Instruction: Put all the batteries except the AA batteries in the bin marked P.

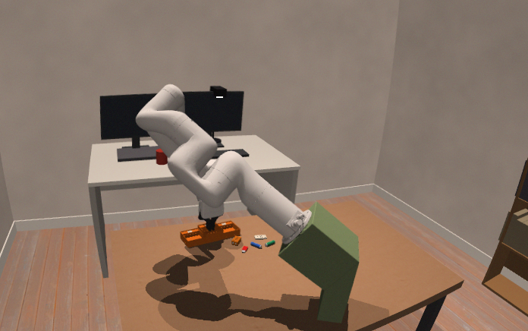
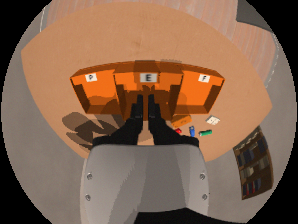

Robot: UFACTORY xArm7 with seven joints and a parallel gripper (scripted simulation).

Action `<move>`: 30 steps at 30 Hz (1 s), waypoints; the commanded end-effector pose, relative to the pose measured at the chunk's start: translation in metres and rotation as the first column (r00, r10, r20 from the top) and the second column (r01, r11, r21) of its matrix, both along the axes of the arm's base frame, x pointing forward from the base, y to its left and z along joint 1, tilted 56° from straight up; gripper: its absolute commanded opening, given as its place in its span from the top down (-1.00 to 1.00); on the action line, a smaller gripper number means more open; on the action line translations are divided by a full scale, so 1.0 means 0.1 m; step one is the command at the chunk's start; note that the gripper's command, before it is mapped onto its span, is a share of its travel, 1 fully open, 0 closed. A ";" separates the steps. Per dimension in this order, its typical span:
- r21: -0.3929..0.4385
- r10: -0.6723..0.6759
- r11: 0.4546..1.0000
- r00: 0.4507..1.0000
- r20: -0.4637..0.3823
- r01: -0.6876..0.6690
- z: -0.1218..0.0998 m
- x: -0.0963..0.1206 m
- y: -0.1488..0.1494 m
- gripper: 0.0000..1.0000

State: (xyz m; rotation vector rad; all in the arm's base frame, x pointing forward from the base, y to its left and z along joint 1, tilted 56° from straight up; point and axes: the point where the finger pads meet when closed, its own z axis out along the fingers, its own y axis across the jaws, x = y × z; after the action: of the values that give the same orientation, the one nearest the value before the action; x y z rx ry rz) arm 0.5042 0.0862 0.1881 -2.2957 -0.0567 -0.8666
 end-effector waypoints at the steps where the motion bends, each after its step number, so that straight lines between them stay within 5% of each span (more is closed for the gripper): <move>1: 0.000 -0.003 1.000 1.000 0.001 0.003 0.04 -0.03 -0.05 0.85; 14: 0.000 -0.003 1.000 1.000 0.001 0.003 0.19 -0.19 -0.22 0.85; 30: 0.000 -0.002 1.000 1.000 0.002 0.002 0.64 -0.31 0.31 0.85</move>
State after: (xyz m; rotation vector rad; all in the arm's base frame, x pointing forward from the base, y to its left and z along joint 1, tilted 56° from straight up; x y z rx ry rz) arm 0.4758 0.1047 0.2395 -2.2921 -0.0594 -0.8687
